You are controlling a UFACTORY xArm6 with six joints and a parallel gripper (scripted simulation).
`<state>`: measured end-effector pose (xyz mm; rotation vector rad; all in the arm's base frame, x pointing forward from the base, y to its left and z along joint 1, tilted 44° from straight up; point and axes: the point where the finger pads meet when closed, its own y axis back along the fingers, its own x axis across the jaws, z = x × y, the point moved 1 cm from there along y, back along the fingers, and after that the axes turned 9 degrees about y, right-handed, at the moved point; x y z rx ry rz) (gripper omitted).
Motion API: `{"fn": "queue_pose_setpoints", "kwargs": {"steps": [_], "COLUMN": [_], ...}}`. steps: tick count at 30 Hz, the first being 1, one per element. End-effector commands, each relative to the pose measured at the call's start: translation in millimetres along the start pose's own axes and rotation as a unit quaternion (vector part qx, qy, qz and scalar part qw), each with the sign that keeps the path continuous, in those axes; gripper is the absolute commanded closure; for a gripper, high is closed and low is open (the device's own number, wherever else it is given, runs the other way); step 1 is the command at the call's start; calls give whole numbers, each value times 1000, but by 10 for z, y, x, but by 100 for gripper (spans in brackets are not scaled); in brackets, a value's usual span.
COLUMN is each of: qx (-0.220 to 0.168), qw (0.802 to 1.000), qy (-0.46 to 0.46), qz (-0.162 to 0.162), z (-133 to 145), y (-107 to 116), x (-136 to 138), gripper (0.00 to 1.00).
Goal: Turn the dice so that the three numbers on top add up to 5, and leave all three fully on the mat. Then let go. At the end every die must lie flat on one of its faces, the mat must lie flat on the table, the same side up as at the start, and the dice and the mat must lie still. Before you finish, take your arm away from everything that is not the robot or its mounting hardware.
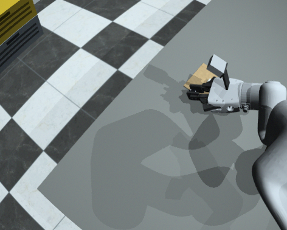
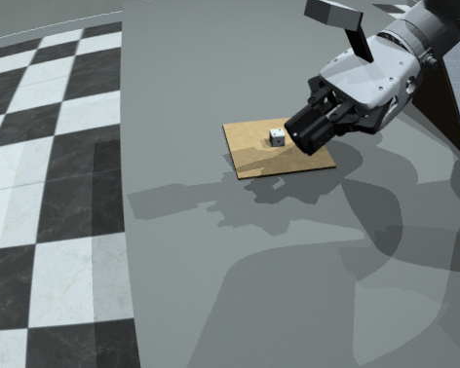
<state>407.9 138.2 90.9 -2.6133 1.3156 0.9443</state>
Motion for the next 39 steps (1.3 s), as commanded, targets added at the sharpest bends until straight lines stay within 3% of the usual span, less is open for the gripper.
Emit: {"fn": "queue_pose_setpoints", "kwargs": {"steps": [1, 21, 39], "qx": [4, 4, 4], "qw": [1000, 1000, 1000], "qy": [0, 0, 0], "qz": [-1, -1, -1], "z": [37, 553, 641], "y": [-28, -311, -359], "x": [-8, -88, -101], "gripper": [85, 85, 85]}}
